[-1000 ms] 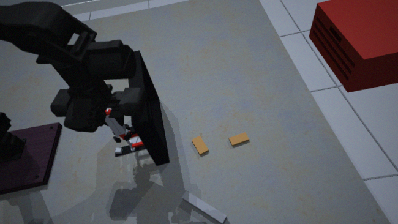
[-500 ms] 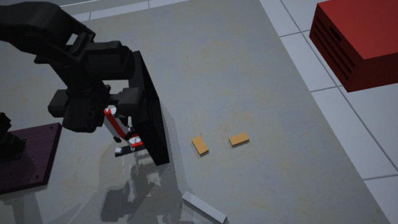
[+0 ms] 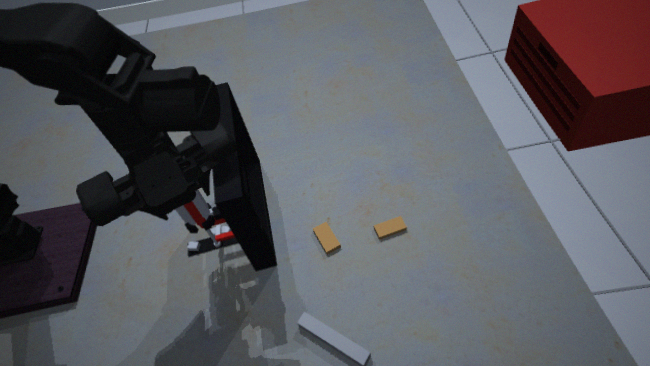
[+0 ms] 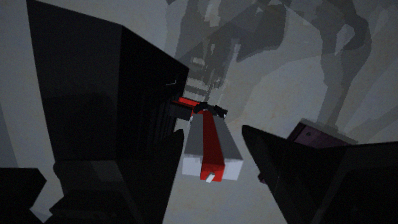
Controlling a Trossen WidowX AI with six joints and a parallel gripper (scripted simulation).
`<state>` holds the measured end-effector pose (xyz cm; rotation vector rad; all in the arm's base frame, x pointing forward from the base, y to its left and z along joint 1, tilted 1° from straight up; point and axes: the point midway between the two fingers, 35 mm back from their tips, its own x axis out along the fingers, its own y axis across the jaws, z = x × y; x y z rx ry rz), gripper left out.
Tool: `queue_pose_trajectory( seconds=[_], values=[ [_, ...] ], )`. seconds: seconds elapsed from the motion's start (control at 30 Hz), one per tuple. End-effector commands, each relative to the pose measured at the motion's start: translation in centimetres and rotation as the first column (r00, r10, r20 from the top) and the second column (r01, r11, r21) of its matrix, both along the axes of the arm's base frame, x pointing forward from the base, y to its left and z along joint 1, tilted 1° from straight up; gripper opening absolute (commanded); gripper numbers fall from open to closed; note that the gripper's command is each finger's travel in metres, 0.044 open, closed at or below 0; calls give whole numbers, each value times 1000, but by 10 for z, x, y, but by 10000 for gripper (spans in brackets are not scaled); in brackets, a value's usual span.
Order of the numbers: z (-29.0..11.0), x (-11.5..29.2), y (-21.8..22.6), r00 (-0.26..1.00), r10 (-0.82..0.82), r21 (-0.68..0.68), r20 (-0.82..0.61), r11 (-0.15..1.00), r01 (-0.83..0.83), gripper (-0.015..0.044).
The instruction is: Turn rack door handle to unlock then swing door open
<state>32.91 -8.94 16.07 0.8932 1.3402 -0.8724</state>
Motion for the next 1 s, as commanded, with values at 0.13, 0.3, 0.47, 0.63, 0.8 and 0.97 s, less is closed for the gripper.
queue_pose_trajectory(
  seconds=[0.13, 0.3, 0.47, 0.63, 0.8, 0.97],
  values=[
    [0, 3, 4, 927, 376, -12, 3, 927, -375, 296],
    [0, 3, 4, 807, 591, -22, -4, 806, -591, 296],
    [0, 3, 4, 637, 771, -30, -14, 637, -771, 296],
    [0, 3, 4, 429, 903, -35, -24, 428, -903, 296],
    [0, 3, 4, 195, 980, -38, -36, 194, -980, 296],
    [0, 3, 4, -51, 998, -38, -49, -53, -998, 296]
  ],
)
